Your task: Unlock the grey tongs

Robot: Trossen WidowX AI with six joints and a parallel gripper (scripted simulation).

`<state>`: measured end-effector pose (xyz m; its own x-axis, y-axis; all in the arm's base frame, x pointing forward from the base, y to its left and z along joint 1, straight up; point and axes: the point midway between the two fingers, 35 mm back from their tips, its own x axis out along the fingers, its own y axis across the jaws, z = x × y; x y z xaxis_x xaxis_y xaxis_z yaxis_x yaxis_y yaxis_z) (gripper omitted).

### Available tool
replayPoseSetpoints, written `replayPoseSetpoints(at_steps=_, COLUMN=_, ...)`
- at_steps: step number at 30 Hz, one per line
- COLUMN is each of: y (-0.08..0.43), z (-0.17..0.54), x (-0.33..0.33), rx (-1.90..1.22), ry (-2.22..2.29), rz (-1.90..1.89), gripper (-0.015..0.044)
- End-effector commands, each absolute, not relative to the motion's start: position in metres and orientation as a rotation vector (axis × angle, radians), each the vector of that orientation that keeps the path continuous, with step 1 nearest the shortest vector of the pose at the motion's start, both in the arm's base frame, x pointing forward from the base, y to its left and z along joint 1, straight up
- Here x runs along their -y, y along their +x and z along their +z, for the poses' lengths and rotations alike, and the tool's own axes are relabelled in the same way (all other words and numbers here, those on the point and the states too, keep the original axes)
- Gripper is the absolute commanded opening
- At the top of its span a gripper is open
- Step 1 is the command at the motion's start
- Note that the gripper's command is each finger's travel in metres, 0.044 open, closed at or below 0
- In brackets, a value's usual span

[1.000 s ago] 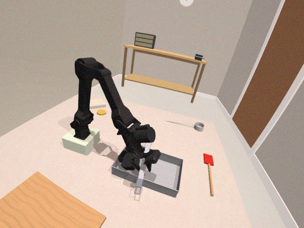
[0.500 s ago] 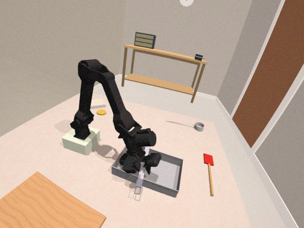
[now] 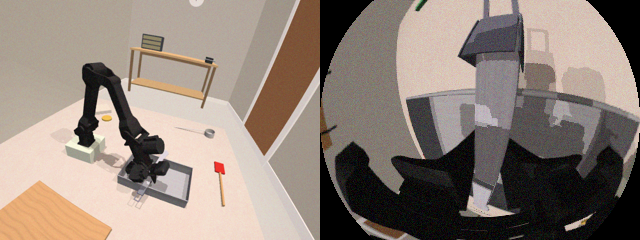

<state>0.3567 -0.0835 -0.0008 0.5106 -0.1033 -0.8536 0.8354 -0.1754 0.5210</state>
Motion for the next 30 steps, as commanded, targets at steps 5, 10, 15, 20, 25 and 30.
replayPoseSetpoints(at_steps=5, y=0.358, z=0.007, x=0.084, rx=-0.657, ry=1.521, rz=-0.951, gripper=-0.0142)
replayPoseSetpoints(at_steps=10, y=0.357, z=0.065, x=0.084, rx=-0.651, ry=1.522, rz=-0.952, gripper=-0.0150)
replayPoseSetpoints(at_steps=15, y=0.355, z=0.077, x=0.083, rx=-0.650, ry=1.523, rz=-0.952, gripper=-0.0150)
replayPoseSetpoints(at_steps=20, y=0.355, z=0.077, x=0.083, rx=-0.650, ry=1.523, rz=-0.952, gripper=-0.0150)
replayPoseSetpoints(at_steps=25, y=0.355, z=0.077, x=0.083, rx=-0.674, ry=1.507, rz=-0.965, gripper=-0.0150)
replayPoseSetpoints(at_steps=30, y=0.355, z=0.074, x=0.084, rx=-0.748, ry=1.460, rz=-1.001, gripper=-0.0150)
